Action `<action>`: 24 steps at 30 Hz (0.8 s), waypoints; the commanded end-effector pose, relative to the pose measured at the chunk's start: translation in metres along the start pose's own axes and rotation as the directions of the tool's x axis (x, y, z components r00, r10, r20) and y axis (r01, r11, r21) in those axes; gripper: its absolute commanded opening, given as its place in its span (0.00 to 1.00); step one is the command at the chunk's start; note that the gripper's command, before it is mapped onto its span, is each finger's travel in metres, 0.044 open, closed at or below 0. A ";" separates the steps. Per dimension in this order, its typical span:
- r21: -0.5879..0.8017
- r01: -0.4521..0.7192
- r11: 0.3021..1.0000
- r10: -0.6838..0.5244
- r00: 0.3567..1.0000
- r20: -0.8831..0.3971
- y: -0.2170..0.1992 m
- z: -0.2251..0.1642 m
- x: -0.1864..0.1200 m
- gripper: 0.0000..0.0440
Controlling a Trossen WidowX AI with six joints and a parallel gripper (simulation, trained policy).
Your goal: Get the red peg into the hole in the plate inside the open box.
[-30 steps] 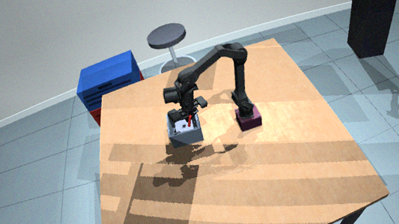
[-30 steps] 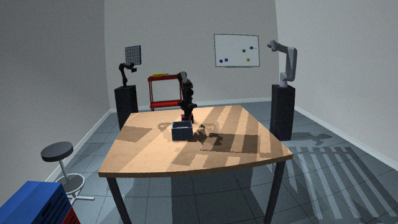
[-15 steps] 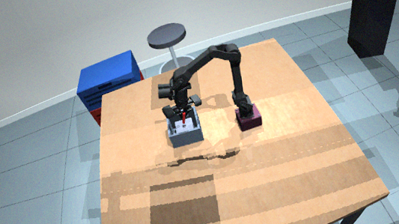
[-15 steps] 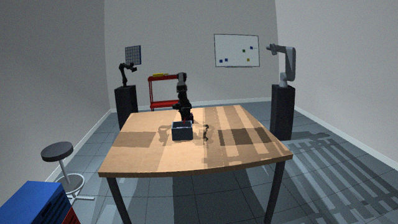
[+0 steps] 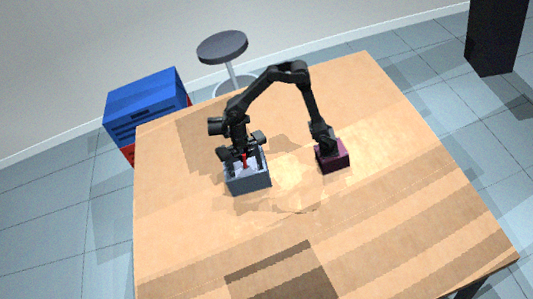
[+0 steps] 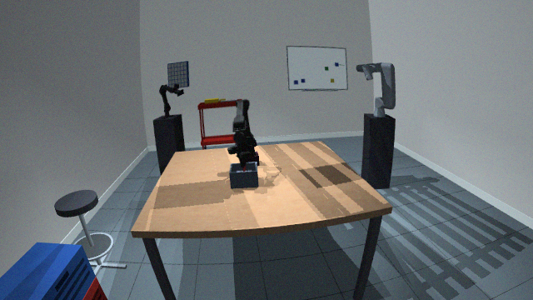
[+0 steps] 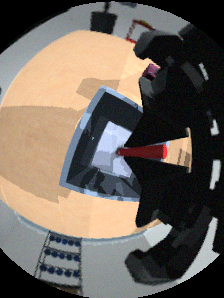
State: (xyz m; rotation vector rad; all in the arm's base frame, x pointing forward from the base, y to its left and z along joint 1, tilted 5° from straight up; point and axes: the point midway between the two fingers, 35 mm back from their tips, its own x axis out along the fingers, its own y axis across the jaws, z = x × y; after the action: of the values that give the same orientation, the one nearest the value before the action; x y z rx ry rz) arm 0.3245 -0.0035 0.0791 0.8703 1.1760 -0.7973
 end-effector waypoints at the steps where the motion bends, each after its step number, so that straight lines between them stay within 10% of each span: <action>1: -0.012 0.016 1.000 -0.017 1.000 -0.011 -0.001 0.002 0.011 0.21; 9: -0.043 0.040 0.998 -0.041 0.999 -0.023 0.005 0.010 0.020 0.41; 20: -0.066 0.020 0.998 -0.021 1.000 -0.014 0.026 0.033 0.023 0.98; 24: -0.058 -0.010 0.998 0.011 1.000 0.012 0.034 0.046 0.021 1.00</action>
State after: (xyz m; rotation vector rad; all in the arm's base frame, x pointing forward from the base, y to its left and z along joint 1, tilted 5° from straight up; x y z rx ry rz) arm 0.3535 -0.0231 0.0649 0.7930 1.2608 -0.7772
